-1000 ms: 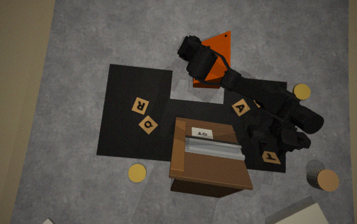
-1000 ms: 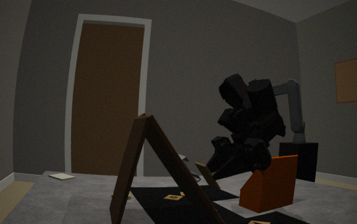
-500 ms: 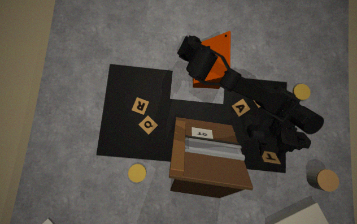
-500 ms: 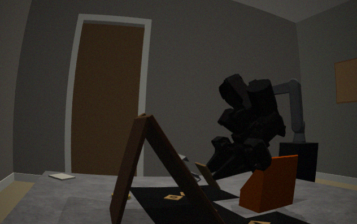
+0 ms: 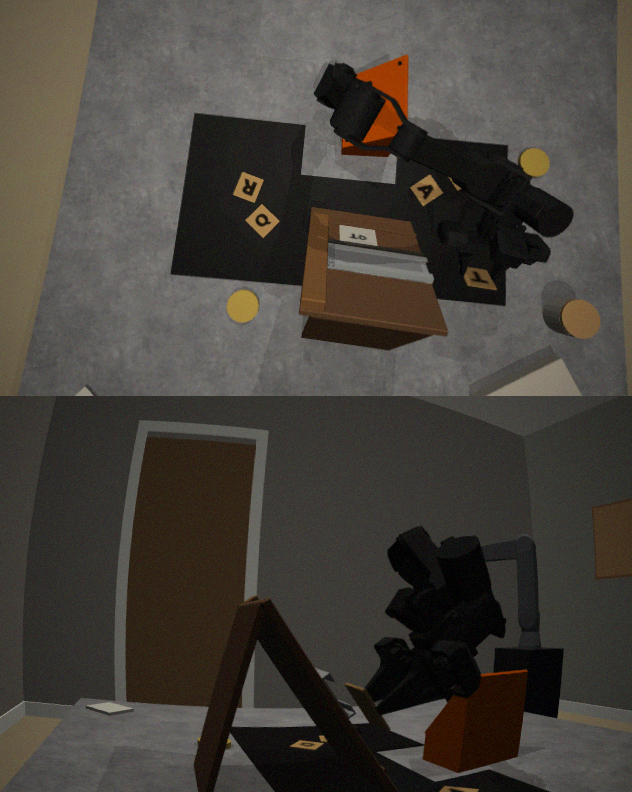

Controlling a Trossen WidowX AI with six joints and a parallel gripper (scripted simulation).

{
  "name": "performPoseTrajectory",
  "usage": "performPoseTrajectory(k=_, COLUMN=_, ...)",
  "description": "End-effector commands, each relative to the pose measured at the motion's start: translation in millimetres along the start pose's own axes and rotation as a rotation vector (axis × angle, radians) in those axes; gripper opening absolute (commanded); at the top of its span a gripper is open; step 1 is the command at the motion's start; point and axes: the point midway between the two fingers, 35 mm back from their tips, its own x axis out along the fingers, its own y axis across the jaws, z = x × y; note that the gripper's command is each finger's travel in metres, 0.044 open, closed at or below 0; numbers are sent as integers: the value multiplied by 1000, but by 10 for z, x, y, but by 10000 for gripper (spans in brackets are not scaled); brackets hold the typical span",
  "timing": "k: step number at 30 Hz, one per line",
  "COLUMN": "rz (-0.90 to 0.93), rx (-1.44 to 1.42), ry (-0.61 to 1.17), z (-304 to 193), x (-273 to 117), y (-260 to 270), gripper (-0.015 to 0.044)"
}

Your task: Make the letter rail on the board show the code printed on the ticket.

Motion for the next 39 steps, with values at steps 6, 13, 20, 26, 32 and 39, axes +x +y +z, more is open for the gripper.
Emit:
performPoseTrajectory(k=6, rz=2, rx=-8, ry=2, z=-17, x=6, y=9, gripper=0)
performPoseTrajectory(k=13, rz=2, rx=-8, ry=2, z=-17, x=6, y=9, gripper=0)
performPoseTrajectory(k=20, rz=2, rx=-8, ry=2, z=-7, x=3, y=-14, gripper=0)
performPoseTrajectory(k=26, rz=2, rx=-8, ry=2, z=0, x=1, y=-46, gripper=0)
performPoseTrajectory(k=32, rz=2, rx=-8, ry=2, z=4, x=-1, y=-77, gripper=0)
performPoseTrajectory(k=39, rz=2, rx=-8, ry=2, z=6, x=-2, y=-112, gripper=0)
